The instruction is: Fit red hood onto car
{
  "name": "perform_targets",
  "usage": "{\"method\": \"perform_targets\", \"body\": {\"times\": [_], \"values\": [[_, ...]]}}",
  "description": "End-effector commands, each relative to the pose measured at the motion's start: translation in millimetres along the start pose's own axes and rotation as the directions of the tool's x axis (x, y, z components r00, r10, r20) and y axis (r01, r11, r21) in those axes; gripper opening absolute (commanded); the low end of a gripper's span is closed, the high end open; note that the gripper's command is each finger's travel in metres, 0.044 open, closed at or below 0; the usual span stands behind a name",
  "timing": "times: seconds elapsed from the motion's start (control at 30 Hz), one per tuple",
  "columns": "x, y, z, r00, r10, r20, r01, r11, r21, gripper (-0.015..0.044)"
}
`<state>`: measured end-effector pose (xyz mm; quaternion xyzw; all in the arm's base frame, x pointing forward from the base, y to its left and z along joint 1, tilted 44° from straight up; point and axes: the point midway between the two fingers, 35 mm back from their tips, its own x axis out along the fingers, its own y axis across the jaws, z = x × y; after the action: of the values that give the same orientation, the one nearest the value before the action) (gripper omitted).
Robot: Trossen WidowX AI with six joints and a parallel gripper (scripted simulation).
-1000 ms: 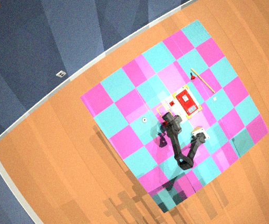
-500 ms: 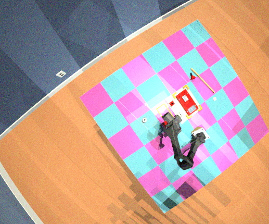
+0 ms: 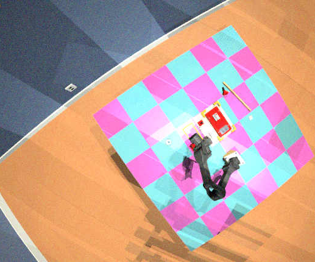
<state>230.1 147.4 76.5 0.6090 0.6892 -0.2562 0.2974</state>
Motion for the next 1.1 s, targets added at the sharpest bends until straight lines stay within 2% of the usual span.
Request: {"method": "perform_targets", "body": {"times": [0.0, 0.27, 0.3, 0.83, 1.07], "values": [[-1, 0, 0, 1.0, 0.0, 0.0, 0.0, 1.0, 0.0, 0.0222], [-15, 0, 0, 1.0, 0.0, 0.001, 0.0, 1.0, 0.0, 0.0012], [-18, 0, 0, 1.0, 0.0, 0.001, 0.0, 1.0, 0.0, 0.0], [-74, 0, 1, 1.0, -0.001, 0.003, 0.001, 1.0, 0.001, 0.0], [-77, 0, 0, 1.0, -0.002, 0.0, 0.002, 1.0, 0.002, 0.0]]}}
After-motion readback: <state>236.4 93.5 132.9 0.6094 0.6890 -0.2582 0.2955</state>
